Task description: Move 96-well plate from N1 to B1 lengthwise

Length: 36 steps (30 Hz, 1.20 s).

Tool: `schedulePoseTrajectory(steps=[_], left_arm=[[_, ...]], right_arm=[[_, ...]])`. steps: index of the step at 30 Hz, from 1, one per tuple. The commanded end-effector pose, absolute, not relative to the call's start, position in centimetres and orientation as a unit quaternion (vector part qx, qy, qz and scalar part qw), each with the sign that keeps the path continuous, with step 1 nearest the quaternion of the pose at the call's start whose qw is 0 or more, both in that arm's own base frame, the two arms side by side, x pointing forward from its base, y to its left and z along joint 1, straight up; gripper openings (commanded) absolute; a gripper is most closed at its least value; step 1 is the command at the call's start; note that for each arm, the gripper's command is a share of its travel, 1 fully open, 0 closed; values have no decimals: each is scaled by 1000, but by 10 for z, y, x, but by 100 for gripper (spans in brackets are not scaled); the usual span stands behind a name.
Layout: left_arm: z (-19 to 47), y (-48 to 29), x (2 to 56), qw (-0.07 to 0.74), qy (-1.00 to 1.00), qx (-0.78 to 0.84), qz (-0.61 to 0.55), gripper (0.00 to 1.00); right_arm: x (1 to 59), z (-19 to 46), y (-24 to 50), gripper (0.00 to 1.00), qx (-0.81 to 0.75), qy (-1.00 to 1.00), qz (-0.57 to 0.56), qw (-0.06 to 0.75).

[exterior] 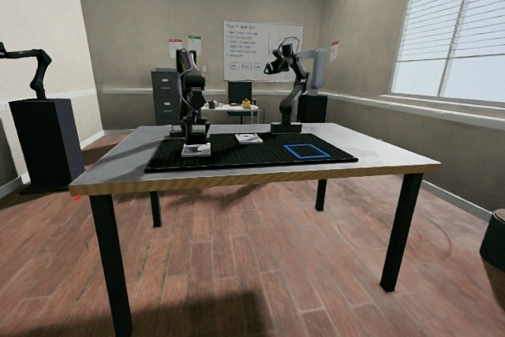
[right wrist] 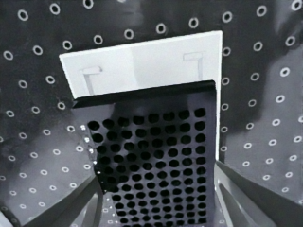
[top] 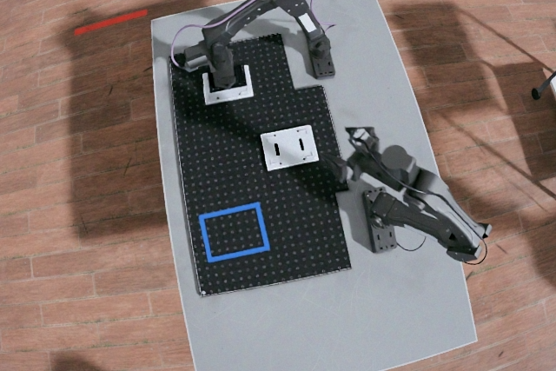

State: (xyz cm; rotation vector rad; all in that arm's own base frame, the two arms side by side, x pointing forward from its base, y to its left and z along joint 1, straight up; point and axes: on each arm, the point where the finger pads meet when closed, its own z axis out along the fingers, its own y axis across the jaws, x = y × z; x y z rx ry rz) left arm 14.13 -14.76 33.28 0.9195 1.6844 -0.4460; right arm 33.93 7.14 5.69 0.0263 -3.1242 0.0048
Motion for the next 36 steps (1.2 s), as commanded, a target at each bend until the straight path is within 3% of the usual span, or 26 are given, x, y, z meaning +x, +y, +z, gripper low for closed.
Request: schedulePoseTrajectory(steps=[1,10,25,36], left_arm=[[304,-120,100,473,748,429,-181,100],[315,-116,81,493,723,444,-193,100],[317,-105,94,508,747,396,-165,100],[317,-104,95,509,749,393,-163,100]], right_arm=[[346,66,73,79,7,-1000,-1,-6],[337,66,93,79,-35,-999,-5,-16],[213,65,275,79,-31,-1000,6,-1],[174,65,332,79,16,-1000,2,3]])
